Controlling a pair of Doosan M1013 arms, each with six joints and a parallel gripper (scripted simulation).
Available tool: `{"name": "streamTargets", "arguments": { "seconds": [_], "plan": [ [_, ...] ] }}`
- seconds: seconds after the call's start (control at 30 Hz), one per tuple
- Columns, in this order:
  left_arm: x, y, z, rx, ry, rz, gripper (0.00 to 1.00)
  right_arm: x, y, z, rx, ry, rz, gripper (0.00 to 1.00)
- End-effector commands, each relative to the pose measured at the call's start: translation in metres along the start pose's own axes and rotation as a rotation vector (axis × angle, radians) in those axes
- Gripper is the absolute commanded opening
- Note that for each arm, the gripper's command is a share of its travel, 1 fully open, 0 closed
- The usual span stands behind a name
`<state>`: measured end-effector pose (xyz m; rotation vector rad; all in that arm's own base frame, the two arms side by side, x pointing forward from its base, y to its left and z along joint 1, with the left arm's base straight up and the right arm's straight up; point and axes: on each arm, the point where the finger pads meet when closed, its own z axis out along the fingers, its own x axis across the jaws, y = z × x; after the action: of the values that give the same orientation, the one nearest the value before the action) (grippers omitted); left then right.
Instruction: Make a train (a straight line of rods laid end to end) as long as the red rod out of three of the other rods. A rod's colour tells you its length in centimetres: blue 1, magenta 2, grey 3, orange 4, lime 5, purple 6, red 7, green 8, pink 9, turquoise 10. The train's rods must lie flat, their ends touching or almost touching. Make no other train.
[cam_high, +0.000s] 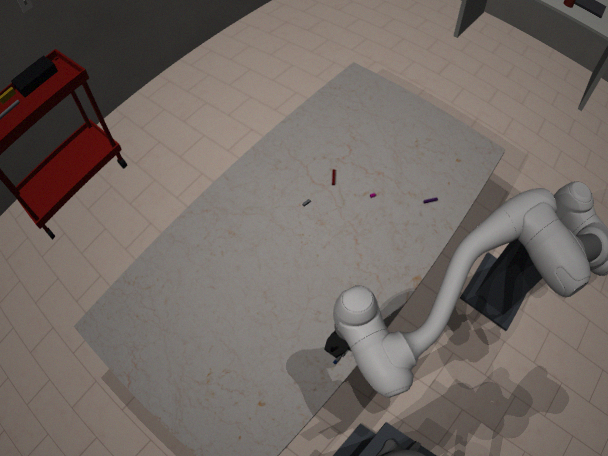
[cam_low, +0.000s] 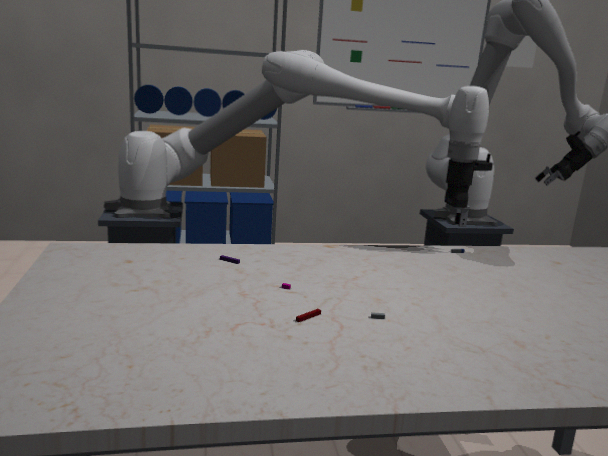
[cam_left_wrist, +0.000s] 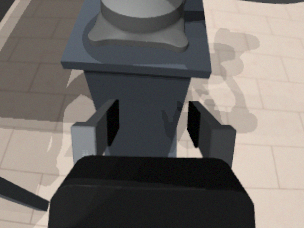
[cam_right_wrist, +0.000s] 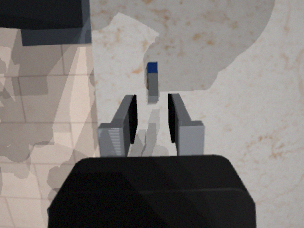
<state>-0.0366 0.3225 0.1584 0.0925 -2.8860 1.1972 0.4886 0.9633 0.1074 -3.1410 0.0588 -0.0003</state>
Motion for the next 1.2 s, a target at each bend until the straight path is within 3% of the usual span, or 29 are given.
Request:
{"name": "streamTargets", "arguments": {
  "seconds": [0.0,0.13,0.17,0.9,1.17],
  "plan": [
    [0.000,0.000,0.000,-0.001,0.000,0.000,1.00,0.000,0.000,-0.006,0.002,0.000,0.000,0.54],
    [0.000,0.000,0.000,-0.001,0.000,0.000,1.00,0.000,0.000,-0.007,0.002,0.000,0.000,0.54],
    [0.000,0.000,0.000,-0.001,0.000,0.000,1.00,0.000,0.000,-0.007,0.002,0.000,0.000,1.00],
    [0.000,0.000,0.000,-0.001,0.000,0.000,1.00,0.001,0.000,-0.007,0.002,0.000,0.007,1.00],
    [0.000,0.000,0.000,-0.001,0.000,0.000,1.00,0.027,0.010,-0.006,0.002,0.000,0.147,1.00]
  ]
}}
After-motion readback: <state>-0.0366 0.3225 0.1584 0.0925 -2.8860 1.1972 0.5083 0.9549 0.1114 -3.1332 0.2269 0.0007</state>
